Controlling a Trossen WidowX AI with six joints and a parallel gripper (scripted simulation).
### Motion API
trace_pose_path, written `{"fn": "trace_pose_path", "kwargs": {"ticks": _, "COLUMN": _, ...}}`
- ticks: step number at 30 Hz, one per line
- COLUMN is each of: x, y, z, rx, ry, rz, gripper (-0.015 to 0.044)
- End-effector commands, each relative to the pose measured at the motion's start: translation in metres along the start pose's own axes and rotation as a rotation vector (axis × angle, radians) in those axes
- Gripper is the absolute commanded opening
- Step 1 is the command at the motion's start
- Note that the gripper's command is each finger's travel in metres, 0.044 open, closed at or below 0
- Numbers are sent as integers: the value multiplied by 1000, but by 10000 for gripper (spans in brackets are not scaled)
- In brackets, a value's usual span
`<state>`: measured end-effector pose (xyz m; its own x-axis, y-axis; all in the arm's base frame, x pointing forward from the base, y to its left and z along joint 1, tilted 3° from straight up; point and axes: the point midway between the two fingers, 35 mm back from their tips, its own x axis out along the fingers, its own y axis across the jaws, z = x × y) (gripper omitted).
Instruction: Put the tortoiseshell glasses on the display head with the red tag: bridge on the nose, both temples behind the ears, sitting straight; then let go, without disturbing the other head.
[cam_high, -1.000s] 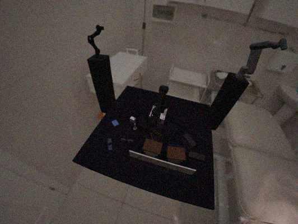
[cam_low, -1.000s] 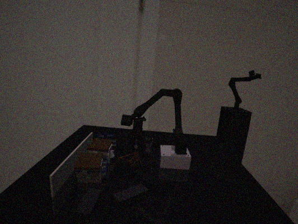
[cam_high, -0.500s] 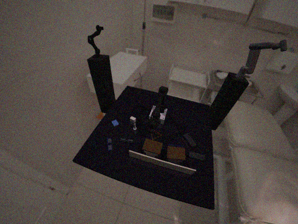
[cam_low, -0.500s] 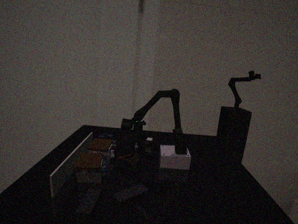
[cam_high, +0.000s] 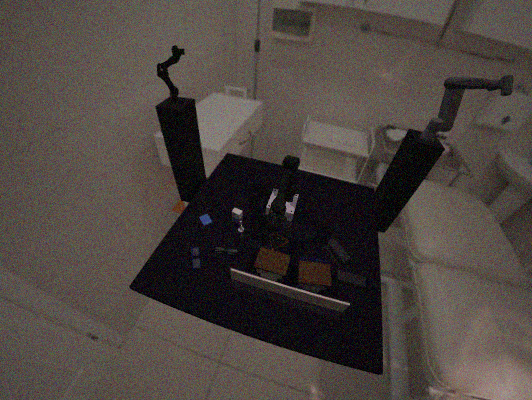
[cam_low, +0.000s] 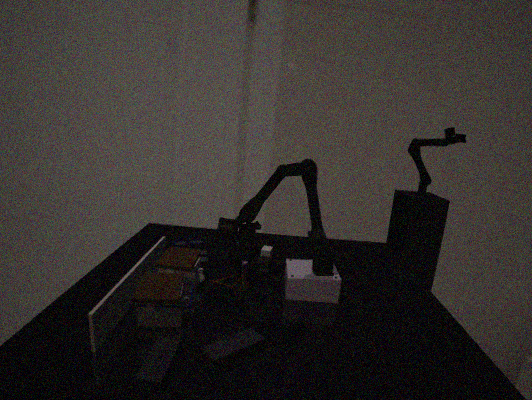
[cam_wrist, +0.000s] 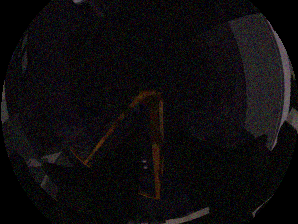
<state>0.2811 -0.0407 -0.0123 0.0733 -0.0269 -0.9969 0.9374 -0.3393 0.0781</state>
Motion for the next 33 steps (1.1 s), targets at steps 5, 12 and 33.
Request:
{"fn": "trace_pose_path", "kwargs": {"ticks": 5, "x": 2, "y": -1, "z": 1, "rx": 3, "ry": -5, "rz": -4, "gripper": 120}}
{"fn": "trace_pose_path", "kwargs": {"ticks": 12, "x": 2, "y": 3, "z": 1, "rx": 3, "ry": -5, "rz": -4, "gripper": 120}}
{"fn": "trace_pose_path", "kwargs": {"ticks": 33, "x": 3, "y": 0, "z": 1, "rx": 2, "ry": -2, "rz": -8, "gripper": 0}}
